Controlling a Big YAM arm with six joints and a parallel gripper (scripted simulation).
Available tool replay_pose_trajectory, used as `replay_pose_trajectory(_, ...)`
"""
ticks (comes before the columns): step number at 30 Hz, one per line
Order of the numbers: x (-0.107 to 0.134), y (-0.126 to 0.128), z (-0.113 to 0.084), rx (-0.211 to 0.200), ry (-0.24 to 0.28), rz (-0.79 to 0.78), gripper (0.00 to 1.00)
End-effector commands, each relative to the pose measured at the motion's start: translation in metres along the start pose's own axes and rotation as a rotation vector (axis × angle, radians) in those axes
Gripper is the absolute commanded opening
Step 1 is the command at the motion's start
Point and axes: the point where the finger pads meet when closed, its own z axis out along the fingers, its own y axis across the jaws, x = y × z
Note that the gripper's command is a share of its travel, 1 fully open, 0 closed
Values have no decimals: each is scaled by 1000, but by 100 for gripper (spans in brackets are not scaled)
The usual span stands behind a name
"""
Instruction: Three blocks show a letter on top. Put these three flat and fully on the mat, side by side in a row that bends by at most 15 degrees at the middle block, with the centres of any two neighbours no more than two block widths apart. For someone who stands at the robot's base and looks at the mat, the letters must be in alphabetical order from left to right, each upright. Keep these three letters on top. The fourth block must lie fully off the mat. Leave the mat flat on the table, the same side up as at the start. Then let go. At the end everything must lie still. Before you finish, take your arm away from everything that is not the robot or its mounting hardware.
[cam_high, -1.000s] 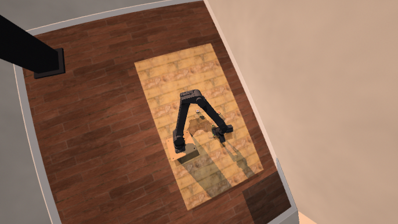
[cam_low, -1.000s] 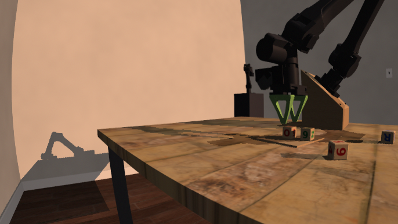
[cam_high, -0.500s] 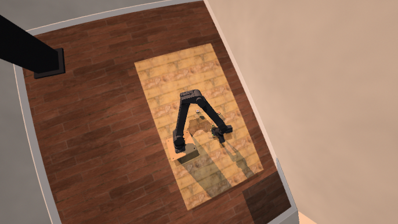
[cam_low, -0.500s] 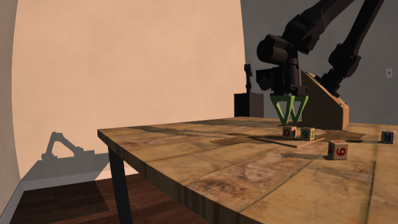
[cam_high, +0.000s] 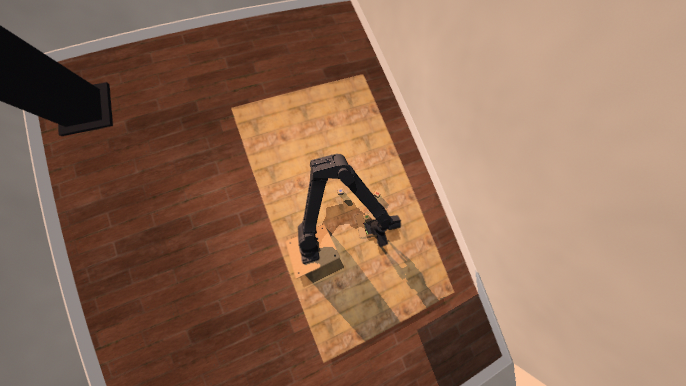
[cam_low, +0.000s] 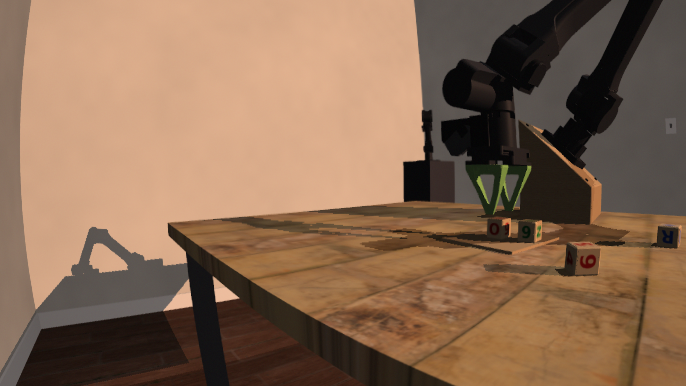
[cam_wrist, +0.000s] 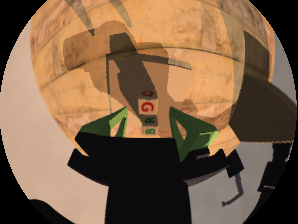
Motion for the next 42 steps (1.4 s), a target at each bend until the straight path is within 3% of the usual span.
replay_pose_trajectory(1,1,0,-2,-8,0,-4,65)
replay_pose_trajectory(9,1,0,-2,-8,0,-5,65)
replay_pose_trajectory(13,1,-3,8,8,0,3,65)
replay_pose_trajectory(33,0,-5,41,9,0,4,65)
replay_pose_trajectory(42,0,-2,38,-2,0,8,65)
